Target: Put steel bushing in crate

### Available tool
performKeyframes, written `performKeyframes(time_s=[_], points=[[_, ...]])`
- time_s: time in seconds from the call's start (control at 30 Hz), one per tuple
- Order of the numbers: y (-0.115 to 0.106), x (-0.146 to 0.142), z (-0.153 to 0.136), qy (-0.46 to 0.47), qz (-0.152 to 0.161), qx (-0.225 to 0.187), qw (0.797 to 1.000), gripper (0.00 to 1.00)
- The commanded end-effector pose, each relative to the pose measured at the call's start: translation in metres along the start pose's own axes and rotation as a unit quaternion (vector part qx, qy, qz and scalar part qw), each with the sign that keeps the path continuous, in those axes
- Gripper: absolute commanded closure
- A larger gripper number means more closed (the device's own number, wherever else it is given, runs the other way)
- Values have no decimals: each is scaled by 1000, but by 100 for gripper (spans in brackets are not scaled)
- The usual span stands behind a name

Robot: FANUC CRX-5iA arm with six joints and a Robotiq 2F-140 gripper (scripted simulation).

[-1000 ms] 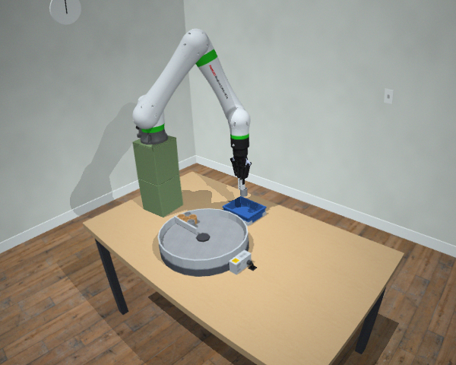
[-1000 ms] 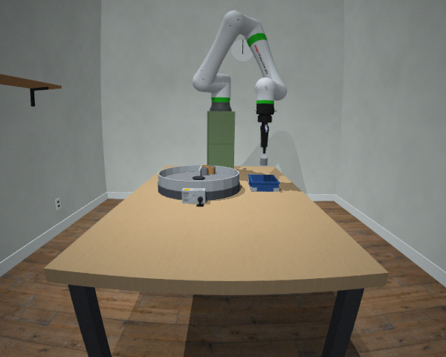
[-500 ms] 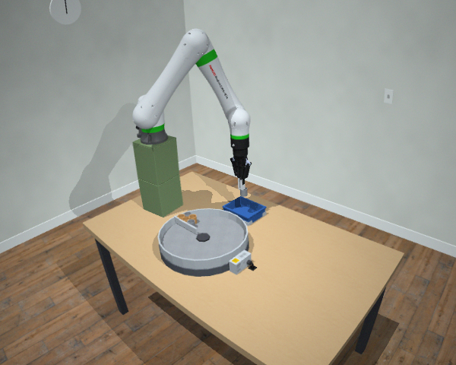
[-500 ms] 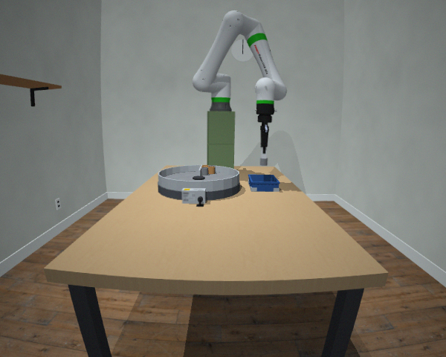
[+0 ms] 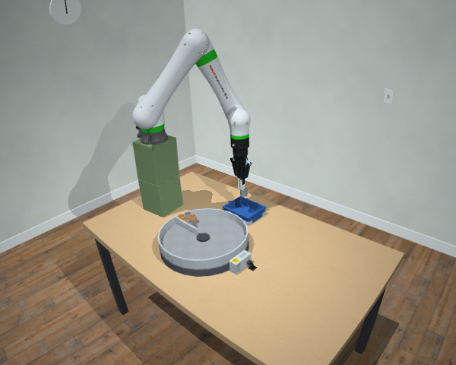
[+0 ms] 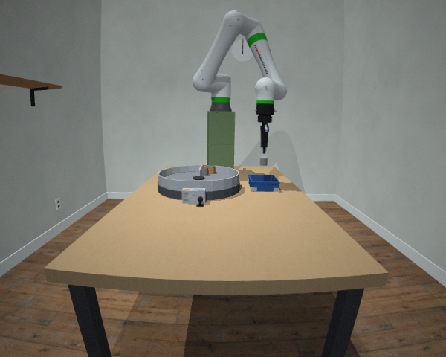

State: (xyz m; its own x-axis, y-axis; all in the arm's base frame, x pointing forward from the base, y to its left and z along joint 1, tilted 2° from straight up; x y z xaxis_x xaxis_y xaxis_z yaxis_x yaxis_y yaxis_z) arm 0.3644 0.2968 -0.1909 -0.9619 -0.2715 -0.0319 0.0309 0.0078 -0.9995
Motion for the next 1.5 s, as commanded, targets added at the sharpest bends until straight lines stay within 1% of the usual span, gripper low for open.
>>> performKeyframes(time_s=[0.0,0.17,0.27,0.43,0.5,0.6,0.67,1.47], points=[[0,0,0,0,0,0,1000,100],[6,0,0,0,0,0,1000,100],[19,0,0,0,0,0,1000,100],[48,0,0,0,0,0,1000,100],[48,0,0,0,0,0,1000,100],[61,0,0,0,0,0,1000,100],[65,0,0,0,0,0,1000,100],[67,0,0,0,0,0,1000,100]])
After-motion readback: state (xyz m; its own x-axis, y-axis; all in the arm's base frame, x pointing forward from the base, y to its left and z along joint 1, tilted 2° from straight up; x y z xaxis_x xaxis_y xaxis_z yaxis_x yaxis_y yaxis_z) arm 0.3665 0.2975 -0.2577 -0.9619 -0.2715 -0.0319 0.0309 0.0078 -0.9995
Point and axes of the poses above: the point where the finger pads meet when closed, its own y axis out along the fingers, its own x axis across the jaws, z = x × y, the point moved 3 cm from there along -y, back along the fingers, and after that the axes turned 7 degrees about -y, right-handed, at the moved point
